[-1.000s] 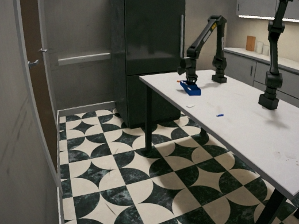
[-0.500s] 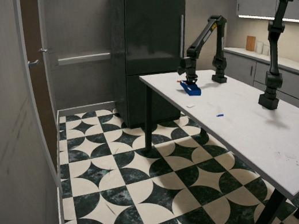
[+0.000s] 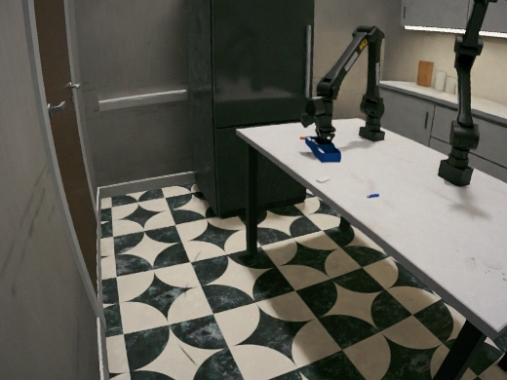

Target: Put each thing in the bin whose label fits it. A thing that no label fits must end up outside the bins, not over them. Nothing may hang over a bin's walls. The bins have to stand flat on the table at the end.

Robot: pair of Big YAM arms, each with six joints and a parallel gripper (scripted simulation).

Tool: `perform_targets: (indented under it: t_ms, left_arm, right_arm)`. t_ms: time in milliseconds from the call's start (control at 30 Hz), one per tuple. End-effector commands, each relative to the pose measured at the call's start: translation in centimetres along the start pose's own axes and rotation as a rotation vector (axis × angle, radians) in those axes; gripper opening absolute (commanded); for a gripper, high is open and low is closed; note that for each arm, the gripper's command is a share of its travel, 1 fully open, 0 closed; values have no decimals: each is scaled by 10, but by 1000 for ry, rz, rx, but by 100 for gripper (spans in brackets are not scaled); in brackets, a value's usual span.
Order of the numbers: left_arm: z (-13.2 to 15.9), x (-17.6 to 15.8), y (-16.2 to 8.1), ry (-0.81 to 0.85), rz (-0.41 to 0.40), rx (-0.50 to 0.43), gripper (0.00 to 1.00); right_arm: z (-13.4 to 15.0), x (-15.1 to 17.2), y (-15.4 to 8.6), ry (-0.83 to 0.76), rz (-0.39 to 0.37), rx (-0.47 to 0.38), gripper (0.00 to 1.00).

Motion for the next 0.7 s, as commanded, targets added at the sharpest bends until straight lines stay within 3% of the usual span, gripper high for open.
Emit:
perform_targets:
  t_ms: [0,667]
  left_arm:
    - [-6,-3,-23,9,5,-43,100]
    - [-6,-3,-23,9,5,-43,100]
  right_arm:
    - [-7,12,-23,-5,-31,-39,45]
    - [-14,13,-54,3,-42,-54,45]
Point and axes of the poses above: on each arm, the point where the finger pads meet when closed, its own y axis out along the fingers, its own x axis across the jaws, z = x × y, the point moved 6 cm from there along -y, back along the fingers, and after that the axes turned 5 degrees about y, right-handed, at the moved point
